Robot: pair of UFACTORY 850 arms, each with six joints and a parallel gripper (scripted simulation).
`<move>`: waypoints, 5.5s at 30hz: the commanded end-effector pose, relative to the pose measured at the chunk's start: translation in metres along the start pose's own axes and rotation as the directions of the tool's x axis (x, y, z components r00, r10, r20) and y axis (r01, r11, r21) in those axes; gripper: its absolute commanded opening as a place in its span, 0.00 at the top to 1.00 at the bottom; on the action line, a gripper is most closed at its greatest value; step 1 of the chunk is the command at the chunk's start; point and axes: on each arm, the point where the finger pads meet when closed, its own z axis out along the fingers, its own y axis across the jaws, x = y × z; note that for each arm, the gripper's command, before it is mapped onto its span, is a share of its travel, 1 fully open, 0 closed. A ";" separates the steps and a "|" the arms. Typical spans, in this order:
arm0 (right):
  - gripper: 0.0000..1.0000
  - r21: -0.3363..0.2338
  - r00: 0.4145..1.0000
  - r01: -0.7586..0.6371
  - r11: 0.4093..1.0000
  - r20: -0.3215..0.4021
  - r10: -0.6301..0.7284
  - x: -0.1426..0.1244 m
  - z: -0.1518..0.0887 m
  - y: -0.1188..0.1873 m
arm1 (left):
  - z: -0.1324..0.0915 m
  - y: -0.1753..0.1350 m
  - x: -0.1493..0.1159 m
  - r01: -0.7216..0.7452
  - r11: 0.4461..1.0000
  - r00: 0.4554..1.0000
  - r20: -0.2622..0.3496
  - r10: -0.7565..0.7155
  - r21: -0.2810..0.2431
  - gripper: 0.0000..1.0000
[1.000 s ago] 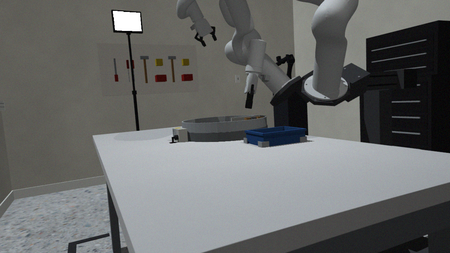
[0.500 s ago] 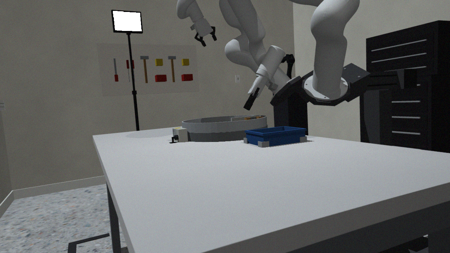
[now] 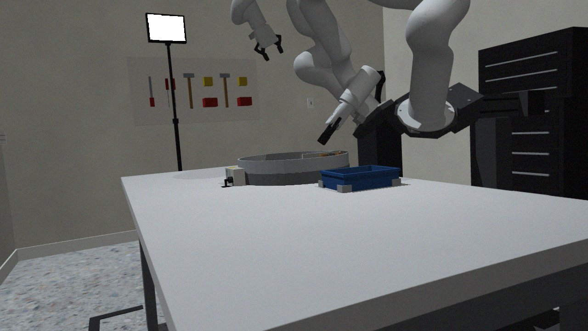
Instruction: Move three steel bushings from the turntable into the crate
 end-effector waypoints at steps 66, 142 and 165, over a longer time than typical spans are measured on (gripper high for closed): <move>0.00 0.000 1.000 0.000 1.000 -0.002 0.000 0.000 -0.001 0.000 | 0.032 -0.001 0.025 0.001 1.000 1.000 0.010 -0.001 0.001 0.87; 0.00 0.000 1.000 0.000 1.000 -0.002 0.000 0.000 -0.001 0.000 | 0.002 0.000 0.000 0.001 1.000 1.000 0.010 -0.001 0.001 1.00; 0.00 0.000 1.000 0.000 1.000 -0.002 0.000 0.000 -0.001 0.000 | -0.014 0.000 -0.014 0.001 1.000 1.000 0.010 -0.001 0.001 1.00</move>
